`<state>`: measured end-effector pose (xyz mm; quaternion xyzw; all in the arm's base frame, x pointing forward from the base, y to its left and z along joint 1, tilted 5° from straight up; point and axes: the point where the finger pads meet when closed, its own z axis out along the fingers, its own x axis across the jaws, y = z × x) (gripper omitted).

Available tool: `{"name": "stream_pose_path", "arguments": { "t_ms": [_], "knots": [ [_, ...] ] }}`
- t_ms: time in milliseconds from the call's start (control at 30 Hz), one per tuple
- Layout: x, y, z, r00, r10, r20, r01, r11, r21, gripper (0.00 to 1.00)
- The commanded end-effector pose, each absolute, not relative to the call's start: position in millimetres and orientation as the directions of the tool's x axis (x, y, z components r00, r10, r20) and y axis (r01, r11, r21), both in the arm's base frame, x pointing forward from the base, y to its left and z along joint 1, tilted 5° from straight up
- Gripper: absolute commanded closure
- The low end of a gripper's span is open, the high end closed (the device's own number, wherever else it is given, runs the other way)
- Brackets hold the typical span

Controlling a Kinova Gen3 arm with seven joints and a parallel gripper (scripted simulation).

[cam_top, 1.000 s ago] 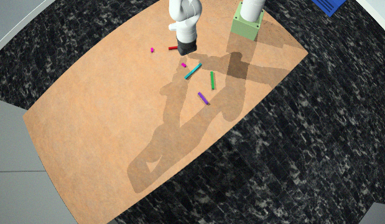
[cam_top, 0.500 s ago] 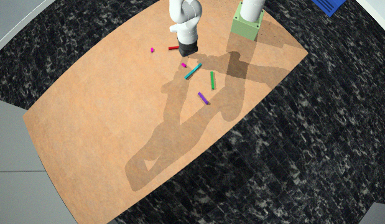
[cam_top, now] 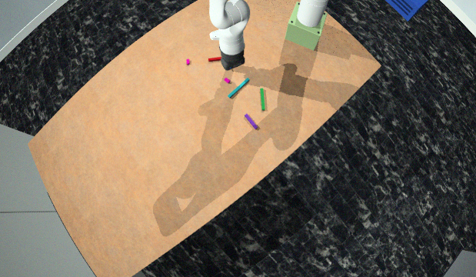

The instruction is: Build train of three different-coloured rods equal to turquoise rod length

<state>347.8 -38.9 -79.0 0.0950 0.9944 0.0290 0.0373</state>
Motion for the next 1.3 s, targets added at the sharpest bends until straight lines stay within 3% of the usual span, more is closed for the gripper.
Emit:
{"name": "stream_pose_path", "arguments": {
  "t_ms": [0,1267],
  "knots": [
    [348.1,-41.3,-79.8,-0.977,0.202,-0.069,0.198,0.978,0.058,0.76],
    [348.6,-40.1,-79.7,-0.974,0.216,-0.067,0.212,0.975,0.059,0.76]
  ]
}}
